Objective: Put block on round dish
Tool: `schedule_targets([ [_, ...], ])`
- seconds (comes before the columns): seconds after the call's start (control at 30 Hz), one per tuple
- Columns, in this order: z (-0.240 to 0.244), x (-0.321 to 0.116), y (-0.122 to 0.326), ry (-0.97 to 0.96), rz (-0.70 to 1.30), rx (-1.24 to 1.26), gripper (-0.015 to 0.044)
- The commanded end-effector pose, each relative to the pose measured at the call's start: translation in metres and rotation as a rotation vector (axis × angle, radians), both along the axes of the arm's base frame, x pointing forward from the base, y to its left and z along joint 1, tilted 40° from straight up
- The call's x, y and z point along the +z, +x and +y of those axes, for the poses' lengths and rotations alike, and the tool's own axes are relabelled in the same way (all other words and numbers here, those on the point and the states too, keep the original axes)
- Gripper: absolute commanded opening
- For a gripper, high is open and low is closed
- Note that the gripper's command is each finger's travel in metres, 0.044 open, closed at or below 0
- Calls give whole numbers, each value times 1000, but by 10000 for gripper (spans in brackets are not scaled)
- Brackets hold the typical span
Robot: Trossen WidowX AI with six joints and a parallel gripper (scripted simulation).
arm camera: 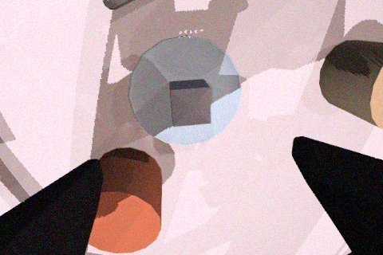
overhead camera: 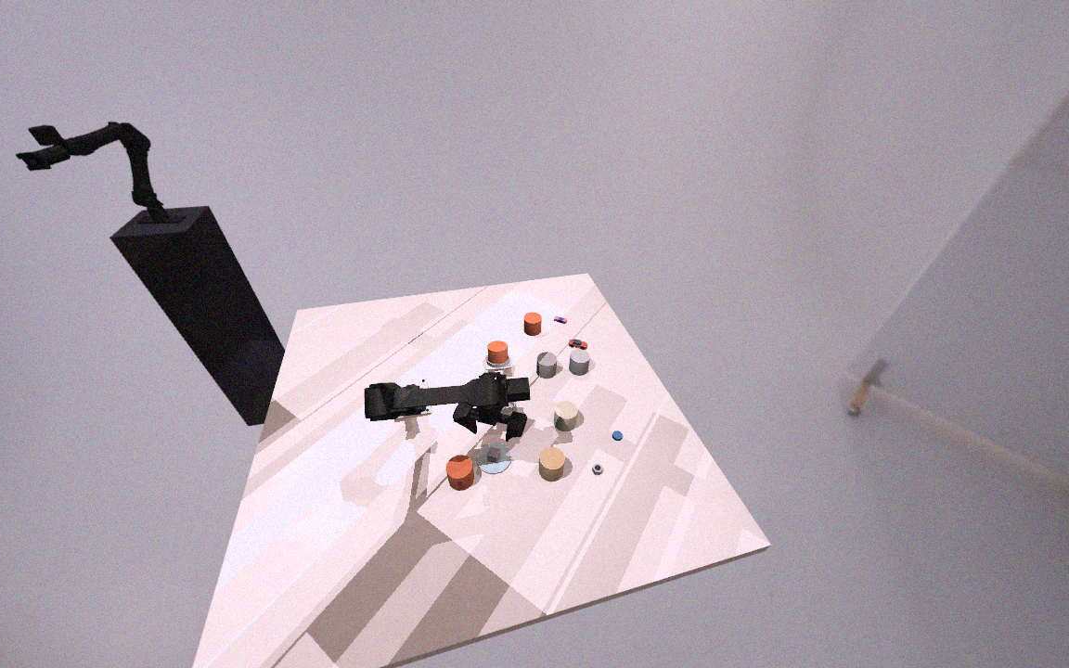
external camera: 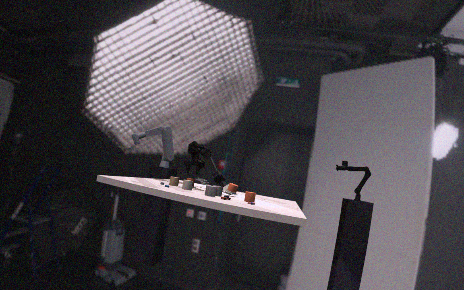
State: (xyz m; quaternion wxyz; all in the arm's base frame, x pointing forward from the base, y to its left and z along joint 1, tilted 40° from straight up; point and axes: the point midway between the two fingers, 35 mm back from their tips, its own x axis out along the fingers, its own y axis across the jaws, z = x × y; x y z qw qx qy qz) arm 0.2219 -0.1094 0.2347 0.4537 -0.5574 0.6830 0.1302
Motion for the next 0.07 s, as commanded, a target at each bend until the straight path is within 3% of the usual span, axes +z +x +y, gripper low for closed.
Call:
schedule_targets([
  [0.0, 2, 4, 0, -4, -2, -2, 440],
  [0.03, 2, 4, 0, -4, -2, -2, 440],
])
